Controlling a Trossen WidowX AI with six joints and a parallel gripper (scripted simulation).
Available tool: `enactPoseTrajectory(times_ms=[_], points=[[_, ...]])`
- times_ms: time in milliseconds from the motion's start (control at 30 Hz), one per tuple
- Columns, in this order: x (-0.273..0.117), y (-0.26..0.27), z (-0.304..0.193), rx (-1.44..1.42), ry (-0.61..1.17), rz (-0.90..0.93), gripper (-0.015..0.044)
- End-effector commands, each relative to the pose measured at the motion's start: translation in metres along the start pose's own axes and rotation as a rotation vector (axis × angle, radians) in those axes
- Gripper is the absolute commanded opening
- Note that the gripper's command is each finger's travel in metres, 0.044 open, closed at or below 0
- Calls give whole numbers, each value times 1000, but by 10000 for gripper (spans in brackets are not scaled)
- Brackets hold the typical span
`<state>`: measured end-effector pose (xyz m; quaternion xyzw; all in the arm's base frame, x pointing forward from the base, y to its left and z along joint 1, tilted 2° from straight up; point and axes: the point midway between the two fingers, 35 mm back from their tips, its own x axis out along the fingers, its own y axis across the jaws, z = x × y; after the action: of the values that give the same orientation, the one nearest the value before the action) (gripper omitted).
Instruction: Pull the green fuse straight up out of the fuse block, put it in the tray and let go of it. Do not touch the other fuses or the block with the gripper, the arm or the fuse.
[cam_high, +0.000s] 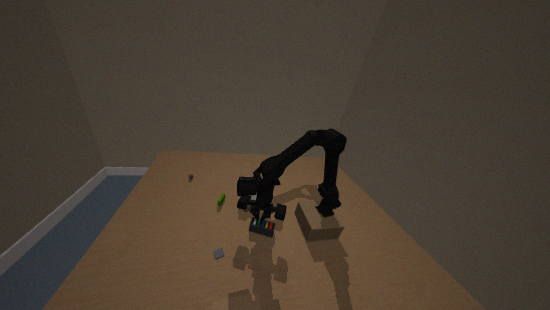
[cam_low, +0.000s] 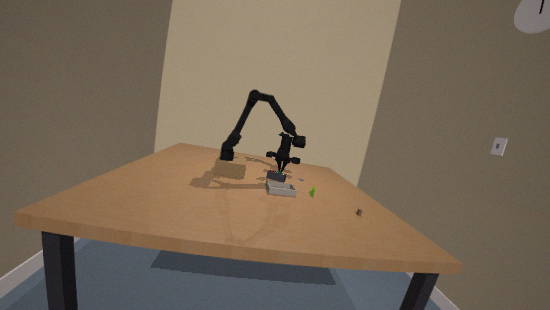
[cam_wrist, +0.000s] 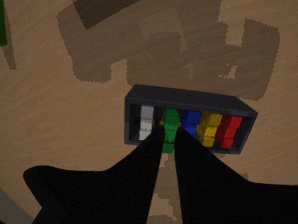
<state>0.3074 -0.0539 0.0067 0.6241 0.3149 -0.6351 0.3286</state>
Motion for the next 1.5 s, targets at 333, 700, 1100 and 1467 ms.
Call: enactPoseTrajectory(times_ms=[333, 700, 1100, 1467], points=[[-8, 1, -1, 1, 4, 2, 0], [-13, 1, -1, 1, 5, 2, 0], [-19, 0, -1, 1, 6, 1, 0], [-25, 0, -1, 1, 6, 1, 0]])
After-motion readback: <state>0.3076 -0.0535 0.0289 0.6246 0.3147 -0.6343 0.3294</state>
